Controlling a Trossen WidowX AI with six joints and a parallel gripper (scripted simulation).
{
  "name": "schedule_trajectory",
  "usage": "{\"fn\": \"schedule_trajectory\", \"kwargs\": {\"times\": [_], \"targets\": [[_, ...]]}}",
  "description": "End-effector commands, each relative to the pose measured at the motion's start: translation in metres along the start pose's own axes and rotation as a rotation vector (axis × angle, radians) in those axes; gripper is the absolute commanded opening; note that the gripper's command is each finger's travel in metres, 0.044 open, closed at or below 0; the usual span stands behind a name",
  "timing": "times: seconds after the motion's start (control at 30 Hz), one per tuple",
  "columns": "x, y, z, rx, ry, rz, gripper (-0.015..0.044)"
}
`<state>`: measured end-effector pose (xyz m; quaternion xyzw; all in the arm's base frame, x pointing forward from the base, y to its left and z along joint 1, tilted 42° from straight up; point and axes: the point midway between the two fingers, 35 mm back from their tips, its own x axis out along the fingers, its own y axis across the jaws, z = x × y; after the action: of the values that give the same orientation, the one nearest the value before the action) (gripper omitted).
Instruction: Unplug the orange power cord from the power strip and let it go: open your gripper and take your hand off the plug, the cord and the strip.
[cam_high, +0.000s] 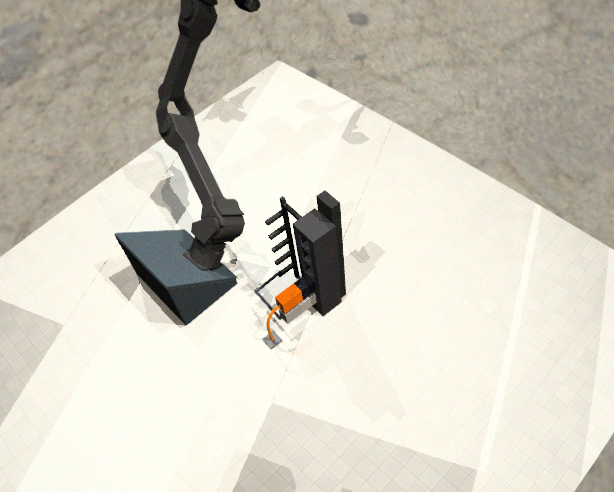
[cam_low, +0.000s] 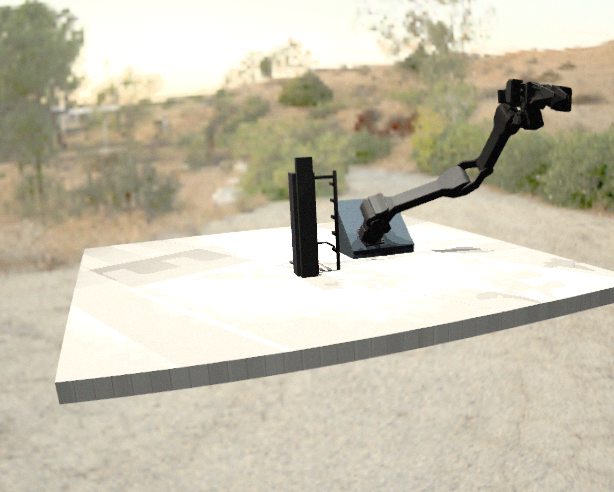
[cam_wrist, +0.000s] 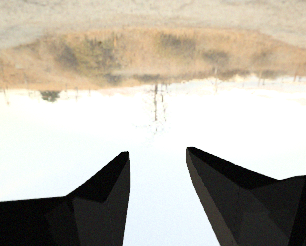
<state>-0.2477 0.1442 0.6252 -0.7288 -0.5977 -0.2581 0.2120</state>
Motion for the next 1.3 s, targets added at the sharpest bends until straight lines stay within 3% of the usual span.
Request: {"fn": "schedule_trajectory", "kwargs": {"times": [0.0,0.33,0.57,0.73,1.03,1.27], "targets": [[0.019,0.066,-0.008,0.241,0.019,0.134,0.016],[0.03,0.229,-0.009,0.817,0.151,0.458,0.016],[0.008,0.337,0.006,1.168,0.317,0.684,0.016],[-0.01,0.383,0.014,1.33,0.42,0.779,0.016],[-0.082,0.496,0.048,1.783,0.818,1.011,0.016],[-0.158,0.563,0.089,2.097,1.268,1.155,0.016]]}}
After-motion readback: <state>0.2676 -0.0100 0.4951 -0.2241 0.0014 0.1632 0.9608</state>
